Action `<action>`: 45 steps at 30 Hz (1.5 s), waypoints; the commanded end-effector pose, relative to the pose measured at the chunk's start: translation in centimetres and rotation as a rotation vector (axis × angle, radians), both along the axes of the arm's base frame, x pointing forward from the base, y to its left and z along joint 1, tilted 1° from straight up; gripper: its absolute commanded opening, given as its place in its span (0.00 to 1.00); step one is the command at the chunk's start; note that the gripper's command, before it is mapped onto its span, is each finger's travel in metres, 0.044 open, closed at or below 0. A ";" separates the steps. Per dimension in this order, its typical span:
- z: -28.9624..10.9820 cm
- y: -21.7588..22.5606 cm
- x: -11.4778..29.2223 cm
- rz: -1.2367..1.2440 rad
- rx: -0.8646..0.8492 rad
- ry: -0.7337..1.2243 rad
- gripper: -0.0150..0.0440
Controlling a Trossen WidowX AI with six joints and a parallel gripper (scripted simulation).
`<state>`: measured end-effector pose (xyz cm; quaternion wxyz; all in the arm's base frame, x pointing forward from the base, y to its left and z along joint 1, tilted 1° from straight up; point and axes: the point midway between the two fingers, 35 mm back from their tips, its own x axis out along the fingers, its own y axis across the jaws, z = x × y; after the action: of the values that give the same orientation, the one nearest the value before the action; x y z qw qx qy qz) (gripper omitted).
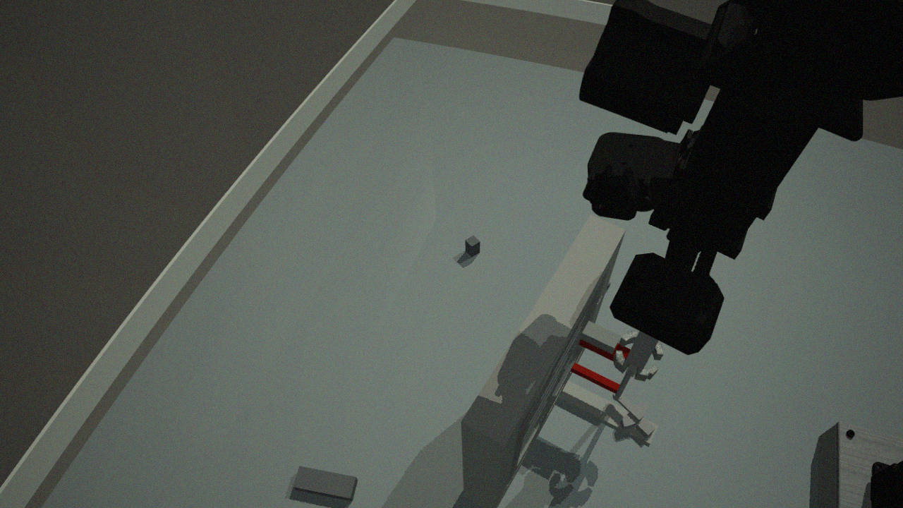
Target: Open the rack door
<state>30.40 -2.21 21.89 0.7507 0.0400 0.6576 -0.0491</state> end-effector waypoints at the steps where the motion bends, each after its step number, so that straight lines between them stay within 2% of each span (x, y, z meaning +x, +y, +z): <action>1: 0.0 0.0 -0.6 -0.011 0.012 0.076 0.76; 45: -6.4 0.0 -0.2 -0.011 0.012 0.080 0.76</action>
<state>30.25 -2.32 15.87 0.7223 0.0435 0.6883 -0.0516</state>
